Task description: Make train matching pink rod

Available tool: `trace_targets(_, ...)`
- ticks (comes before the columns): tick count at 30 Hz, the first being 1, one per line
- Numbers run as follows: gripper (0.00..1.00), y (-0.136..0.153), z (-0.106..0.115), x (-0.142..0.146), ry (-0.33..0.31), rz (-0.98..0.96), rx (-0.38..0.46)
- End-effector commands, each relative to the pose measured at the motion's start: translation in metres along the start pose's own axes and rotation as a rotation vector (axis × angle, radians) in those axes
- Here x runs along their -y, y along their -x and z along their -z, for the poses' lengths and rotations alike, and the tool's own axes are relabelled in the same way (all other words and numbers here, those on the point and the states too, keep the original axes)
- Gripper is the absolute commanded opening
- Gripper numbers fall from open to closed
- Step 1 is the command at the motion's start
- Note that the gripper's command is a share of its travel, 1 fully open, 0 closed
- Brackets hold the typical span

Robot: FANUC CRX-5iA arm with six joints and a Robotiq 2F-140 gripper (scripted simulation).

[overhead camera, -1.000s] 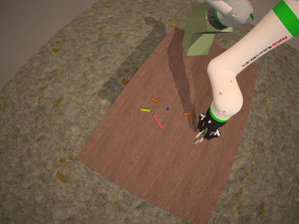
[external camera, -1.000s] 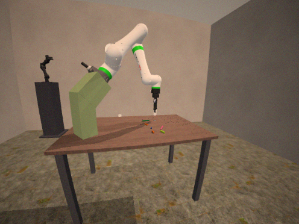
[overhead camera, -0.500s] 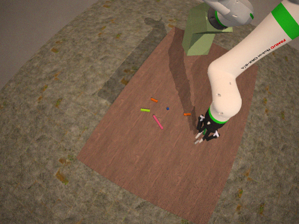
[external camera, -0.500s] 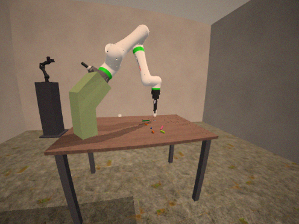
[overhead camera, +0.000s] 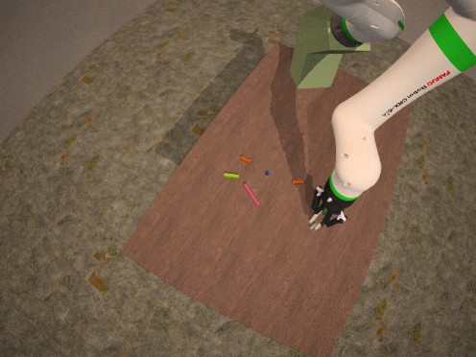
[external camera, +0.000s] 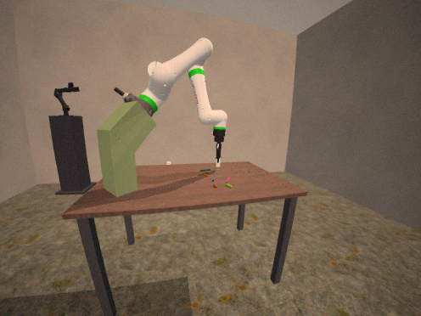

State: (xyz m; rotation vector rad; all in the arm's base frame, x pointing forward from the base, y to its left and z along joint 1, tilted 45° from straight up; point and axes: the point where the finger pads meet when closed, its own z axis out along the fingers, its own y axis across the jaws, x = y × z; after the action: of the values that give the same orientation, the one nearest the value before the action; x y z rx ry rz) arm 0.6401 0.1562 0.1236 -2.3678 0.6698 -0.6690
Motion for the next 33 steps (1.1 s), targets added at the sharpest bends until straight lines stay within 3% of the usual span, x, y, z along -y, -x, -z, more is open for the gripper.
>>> trace_targets(1,0.15,0.000,-0.004,0.000,-0.001,0.000,-0.001)
trace_targets(33,0.15,0.000,-0.018,0.000,-0.001,0.000,-0.001)
